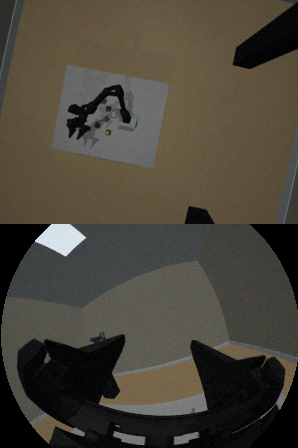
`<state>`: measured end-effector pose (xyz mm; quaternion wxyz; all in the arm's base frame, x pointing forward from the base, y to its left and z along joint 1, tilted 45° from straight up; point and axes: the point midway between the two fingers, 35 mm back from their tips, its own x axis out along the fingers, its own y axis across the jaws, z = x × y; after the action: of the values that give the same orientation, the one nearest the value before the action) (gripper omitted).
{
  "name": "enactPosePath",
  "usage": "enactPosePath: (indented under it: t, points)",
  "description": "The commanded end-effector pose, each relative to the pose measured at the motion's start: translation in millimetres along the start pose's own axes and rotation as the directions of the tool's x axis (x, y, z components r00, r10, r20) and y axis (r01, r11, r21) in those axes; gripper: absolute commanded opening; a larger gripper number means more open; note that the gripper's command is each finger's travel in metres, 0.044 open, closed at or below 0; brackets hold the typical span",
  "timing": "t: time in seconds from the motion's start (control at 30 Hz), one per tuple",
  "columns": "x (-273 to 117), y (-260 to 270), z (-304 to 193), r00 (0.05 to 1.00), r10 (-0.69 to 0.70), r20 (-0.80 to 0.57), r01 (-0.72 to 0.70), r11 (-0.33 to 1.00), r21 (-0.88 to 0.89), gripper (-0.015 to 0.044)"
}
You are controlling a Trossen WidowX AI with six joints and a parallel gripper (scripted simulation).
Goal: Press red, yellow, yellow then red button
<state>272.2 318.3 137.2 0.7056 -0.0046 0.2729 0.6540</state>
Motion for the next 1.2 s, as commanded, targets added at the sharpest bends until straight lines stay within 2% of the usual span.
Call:
enactPosePath:
  t: [0.0, 0.03, 0.1, 0.17, 0.3, 0.43, 0.53, 0.63, 0.67, 0.7, 1.17]
  points:
    - [1.5, -2.9, -2.2, 1.0, -0.013, -0.013, 0.013, 1.0, 0.022, 0.04]
    - [5.5, -11.4, -9.1, 0.997, -0.05, -0.054, 0.055, 0.995, 0.087, 0.04]
    - [15.7, -39.7, -38.9, 0.959, -0.173, -0.226, 0.235, 0.929, 0.287, 0.04]
    - [17.7, -64.0, -75.8, 0.858, -0.274, -0.435, 0.46, 0.786, 0.413, 0.04]
    - [7.4, -83.0, -117.6, 0.666, -0.344, -0.663, 0.709, 0.567, 0.418, 0.04]
    - [-16.1, -94.2, -154.1, 0.384, -0.373, -0.845, 0.908, 0.319, 0.272, 0.04]
    - [-41.5, -98.8, -172.9, 0.121, -0.376, -0.919, 0.988, 0.135, 0.074, 0.04]
    - [-74.2, -102.7, -179.8, -0.207, -0.377, -0.903, 0.978, -0.05, -0.204, 0.04]
    - [-83.0, -103.9, -178.4, -0.297, -0.381, -0.876, 0.955, -0.094, -0.282, 0.04]
    - [-87.5, -104.7, -177.1, -0.343, -0.383, -0.858, 0.939, -0.116, -0.324, 0.04]
    - [-88.7, -105.0, -176.7, -0.356, -0.384, -0.852, 0.934, -0.123, -0.335, 0.04]
